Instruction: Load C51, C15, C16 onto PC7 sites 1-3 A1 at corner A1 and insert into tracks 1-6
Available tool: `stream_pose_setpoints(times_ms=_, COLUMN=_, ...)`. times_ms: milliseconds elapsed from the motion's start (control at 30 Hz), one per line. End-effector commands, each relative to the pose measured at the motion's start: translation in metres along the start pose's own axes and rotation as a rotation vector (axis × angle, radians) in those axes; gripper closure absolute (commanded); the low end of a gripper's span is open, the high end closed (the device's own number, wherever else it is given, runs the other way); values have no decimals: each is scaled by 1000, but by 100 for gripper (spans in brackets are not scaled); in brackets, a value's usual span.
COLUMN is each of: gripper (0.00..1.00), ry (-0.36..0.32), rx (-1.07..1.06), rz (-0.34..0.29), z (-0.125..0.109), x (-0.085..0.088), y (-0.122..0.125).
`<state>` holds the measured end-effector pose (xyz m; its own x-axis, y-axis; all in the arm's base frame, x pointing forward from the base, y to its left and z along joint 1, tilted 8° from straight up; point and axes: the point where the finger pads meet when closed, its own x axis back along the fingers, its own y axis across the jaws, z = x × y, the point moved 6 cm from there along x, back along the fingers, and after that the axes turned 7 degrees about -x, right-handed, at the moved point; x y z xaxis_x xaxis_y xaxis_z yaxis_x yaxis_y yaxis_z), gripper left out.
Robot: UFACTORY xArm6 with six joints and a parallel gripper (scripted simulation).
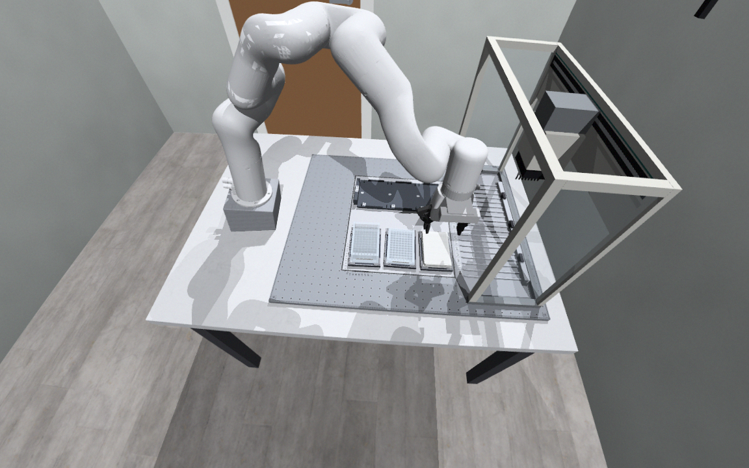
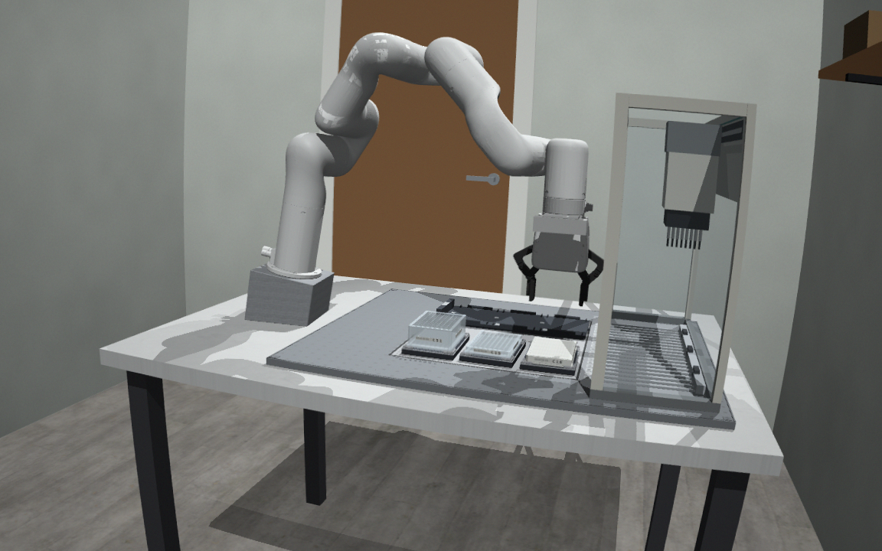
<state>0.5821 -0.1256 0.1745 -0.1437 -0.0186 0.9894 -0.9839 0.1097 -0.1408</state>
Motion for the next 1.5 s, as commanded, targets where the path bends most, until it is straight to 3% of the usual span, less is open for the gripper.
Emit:
stream_pose_setpoints(times_ms=0, gripper=0, ry=1, rx=0, rz=5, z=0, x=-5, y=-1)
stream_pose_setpoints(times_ms=1467, gripper=0, ry=1, rx=0, rz=5, z=0, x=-68, y=-2)
